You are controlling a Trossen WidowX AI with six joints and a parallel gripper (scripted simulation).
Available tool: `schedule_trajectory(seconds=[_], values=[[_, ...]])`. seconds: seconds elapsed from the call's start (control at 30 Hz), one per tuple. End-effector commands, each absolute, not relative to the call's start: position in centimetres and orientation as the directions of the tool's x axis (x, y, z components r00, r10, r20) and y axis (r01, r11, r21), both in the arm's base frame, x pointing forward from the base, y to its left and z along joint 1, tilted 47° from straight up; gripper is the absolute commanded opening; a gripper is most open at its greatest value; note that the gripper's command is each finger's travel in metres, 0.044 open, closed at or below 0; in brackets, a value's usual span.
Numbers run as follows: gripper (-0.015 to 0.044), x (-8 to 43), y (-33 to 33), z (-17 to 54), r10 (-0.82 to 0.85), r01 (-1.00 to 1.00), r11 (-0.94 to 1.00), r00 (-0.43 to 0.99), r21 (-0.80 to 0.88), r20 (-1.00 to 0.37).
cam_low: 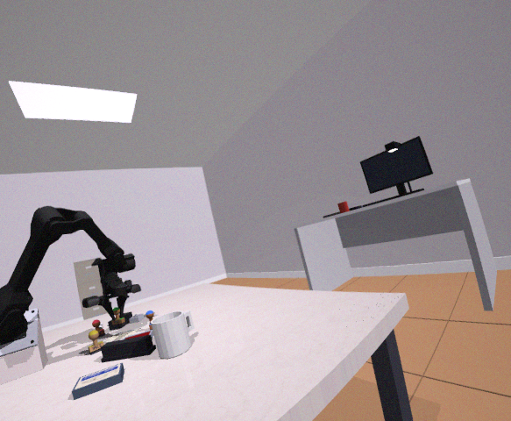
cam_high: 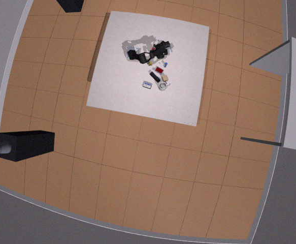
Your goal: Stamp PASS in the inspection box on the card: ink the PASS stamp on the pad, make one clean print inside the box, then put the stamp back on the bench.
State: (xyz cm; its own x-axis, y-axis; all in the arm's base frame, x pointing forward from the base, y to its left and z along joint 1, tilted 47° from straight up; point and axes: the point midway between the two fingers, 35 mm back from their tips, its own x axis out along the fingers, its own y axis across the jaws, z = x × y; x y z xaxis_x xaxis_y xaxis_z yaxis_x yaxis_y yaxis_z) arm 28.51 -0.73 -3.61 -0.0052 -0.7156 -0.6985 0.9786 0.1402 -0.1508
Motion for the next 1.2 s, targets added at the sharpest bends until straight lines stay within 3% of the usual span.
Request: schedule_trajectory(seconds=[0.0, 1.17], values=[[0.0, 28.5, -1.0, -3.8, -0.719, 0.977, 0.145, -0.004, -0.155, -0.695], [0.0, 28.3, -2.7, -5.4, -0.721, 0.978, 0.14, -0.006, -0.155, -0.693]])
